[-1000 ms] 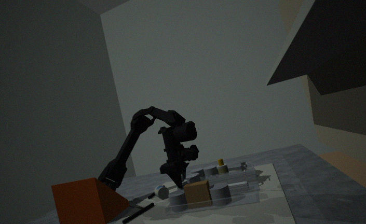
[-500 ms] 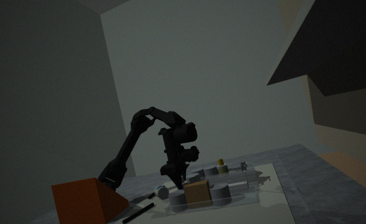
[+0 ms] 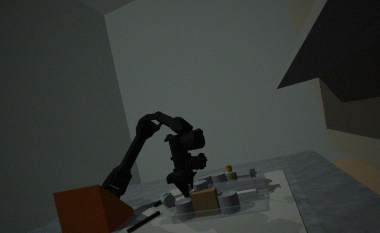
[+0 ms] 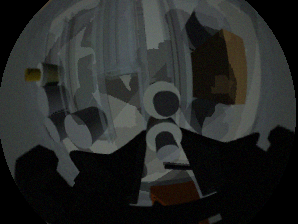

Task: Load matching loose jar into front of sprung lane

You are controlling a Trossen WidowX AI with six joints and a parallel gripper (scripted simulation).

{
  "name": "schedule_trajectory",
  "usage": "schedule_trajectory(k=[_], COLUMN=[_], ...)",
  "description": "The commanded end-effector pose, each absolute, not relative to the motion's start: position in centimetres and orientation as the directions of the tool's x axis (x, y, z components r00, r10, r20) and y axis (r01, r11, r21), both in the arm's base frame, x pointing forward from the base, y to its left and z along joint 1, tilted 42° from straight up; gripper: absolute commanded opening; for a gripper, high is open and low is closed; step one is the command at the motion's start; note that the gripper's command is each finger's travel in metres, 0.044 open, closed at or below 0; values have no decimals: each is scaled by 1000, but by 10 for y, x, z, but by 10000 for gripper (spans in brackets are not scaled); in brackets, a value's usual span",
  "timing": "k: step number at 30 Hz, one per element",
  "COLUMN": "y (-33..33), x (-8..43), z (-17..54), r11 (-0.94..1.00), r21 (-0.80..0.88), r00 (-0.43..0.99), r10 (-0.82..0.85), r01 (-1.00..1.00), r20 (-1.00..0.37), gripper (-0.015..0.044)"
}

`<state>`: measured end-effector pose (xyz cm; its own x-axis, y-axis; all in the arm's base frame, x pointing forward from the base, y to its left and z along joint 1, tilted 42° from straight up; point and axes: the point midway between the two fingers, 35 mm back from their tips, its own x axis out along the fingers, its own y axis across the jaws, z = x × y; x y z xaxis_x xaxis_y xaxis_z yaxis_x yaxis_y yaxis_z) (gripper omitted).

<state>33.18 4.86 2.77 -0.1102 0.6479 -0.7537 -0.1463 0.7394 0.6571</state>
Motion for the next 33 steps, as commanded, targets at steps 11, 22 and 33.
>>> schedule_trajectory(k=[11,22,33], y=[53,55,57], x=[334,333,332], z=[25,23,20], r11=[735,735,735], r21=[661,661,661], r00=[-98,-98,-98], r10=[654,654,654], r01=[-151,-151,-151], r20=[-750,-750,-750], gripper=[0,0,0])
